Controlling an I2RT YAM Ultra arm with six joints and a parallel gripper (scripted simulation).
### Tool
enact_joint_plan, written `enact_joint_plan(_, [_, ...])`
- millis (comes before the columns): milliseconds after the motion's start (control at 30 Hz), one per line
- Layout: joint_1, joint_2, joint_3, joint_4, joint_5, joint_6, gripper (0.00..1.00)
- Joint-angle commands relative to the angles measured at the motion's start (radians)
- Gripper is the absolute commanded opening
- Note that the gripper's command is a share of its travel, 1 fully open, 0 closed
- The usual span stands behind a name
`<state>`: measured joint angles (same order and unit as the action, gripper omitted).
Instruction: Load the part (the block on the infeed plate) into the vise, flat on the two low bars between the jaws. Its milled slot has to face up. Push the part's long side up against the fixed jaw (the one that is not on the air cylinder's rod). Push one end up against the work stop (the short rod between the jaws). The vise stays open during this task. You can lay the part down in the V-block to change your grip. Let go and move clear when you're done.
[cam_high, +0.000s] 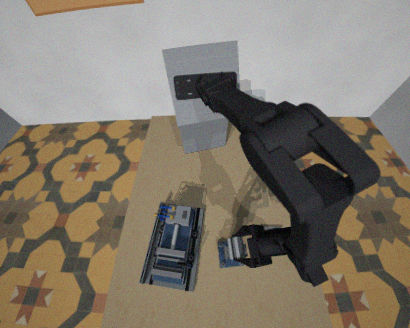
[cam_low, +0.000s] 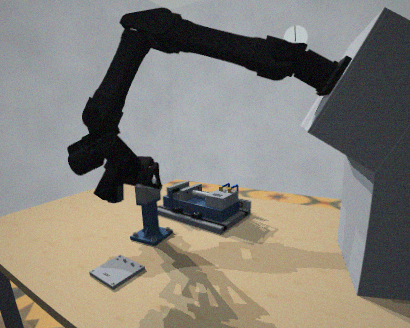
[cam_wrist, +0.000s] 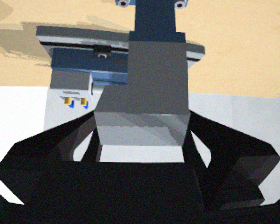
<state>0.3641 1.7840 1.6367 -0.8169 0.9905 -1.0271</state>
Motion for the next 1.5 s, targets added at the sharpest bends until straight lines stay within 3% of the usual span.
enact_joint_plan(0, [-0.003,0.012,0.048,0.018,-0.009,-0.015,0.00])
enact_joint_plan(900, [-0.003,0.012,0.048,0.018,-0.009,-0.015,0.00])
enact_joint_plan(933, [-0.003,0.012,0.048,0.018,-0.009,-0.015,0.81])
enact_joint_plan(1467, [-0.004,0.001,0.051,0.003,-0.006,-0.014,0.81])
